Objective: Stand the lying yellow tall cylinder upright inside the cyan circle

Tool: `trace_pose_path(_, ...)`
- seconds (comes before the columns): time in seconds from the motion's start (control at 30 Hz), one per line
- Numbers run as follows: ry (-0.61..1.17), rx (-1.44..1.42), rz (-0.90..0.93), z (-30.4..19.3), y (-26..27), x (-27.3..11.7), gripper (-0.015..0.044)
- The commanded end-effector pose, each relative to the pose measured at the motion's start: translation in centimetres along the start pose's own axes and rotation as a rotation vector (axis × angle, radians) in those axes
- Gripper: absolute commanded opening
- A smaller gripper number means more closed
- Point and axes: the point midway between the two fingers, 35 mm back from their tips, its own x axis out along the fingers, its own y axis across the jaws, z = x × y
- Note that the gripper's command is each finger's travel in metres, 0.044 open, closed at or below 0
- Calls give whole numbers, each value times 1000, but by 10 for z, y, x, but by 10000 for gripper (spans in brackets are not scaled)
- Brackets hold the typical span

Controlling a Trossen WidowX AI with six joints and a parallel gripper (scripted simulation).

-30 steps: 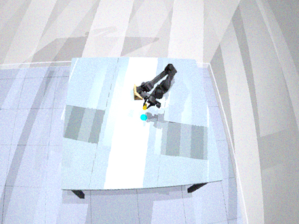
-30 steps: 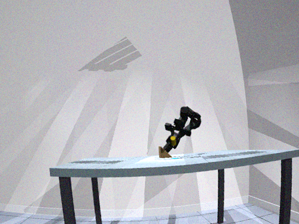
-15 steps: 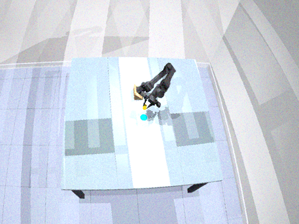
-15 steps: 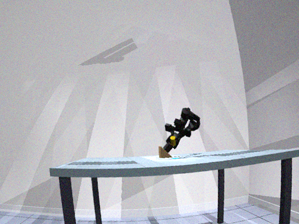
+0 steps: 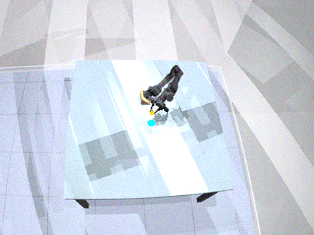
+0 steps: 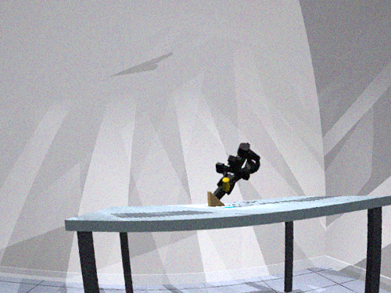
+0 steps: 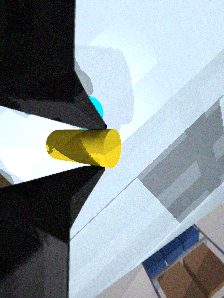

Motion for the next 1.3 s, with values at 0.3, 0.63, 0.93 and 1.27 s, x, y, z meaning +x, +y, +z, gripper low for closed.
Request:
trace_pose_path(0.3, -88, 28, 5, 0, -1, 0, 105)
trace_pose_path(0.63, -154, 48, 17, 0, -1, 0, 105)
trace_pose_path(0.93, -216, 66, 32, 0, -2, 0, 105)
trace_pose_path(1.27, -286, 87, 52, 2, -2, -1, 105)
